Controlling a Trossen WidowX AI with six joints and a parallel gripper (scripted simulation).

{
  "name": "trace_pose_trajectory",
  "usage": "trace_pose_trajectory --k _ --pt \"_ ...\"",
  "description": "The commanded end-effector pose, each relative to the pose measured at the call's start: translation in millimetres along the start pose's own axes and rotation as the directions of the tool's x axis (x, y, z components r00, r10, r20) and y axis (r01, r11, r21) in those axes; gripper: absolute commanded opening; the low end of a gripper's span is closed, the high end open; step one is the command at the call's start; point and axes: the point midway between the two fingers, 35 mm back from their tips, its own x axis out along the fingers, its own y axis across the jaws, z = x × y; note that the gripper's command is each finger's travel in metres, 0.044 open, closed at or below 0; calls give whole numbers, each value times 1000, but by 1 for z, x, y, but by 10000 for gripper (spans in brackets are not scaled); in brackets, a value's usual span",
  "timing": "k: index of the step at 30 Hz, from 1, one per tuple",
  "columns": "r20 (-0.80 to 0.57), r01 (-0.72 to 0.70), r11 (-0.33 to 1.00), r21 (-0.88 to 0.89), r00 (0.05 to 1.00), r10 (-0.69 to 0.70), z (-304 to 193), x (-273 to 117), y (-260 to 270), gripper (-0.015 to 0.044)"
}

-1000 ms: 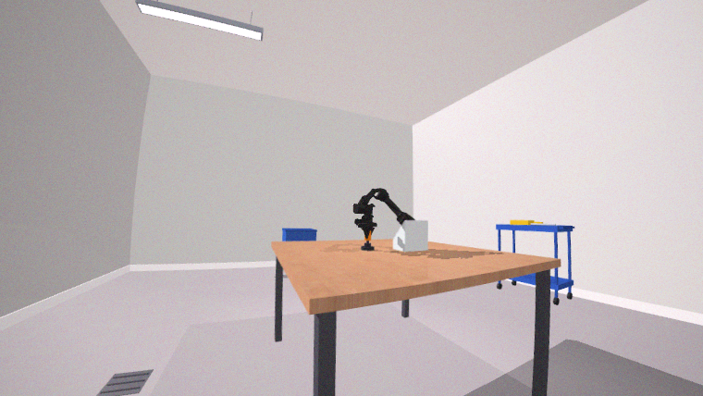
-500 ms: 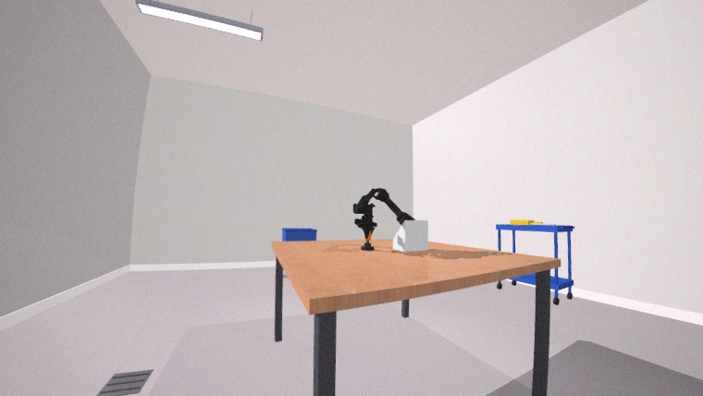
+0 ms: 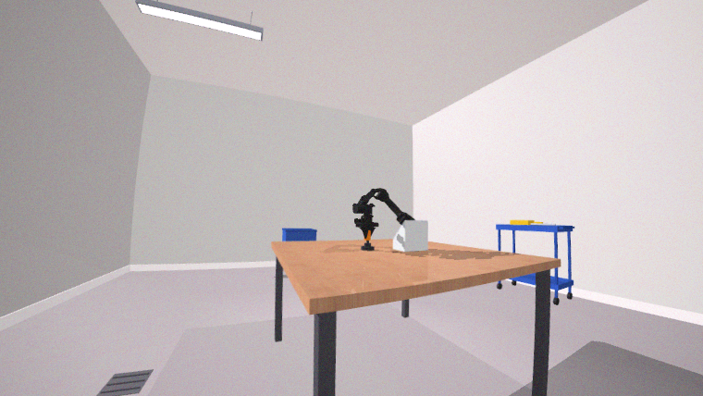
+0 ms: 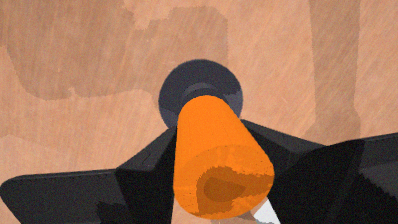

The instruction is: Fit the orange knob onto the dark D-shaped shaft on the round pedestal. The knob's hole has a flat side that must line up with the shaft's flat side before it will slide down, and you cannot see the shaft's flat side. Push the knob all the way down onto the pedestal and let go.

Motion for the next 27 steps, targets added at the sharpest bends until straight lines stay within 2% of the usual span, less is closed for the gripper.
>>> trace_pose_trajectory --k 1,27 --pt "2 0 1000 17 1000 0 -1 1 0 0" --pt "2 0 1000 17 1000 0 -1 3 -1 0"
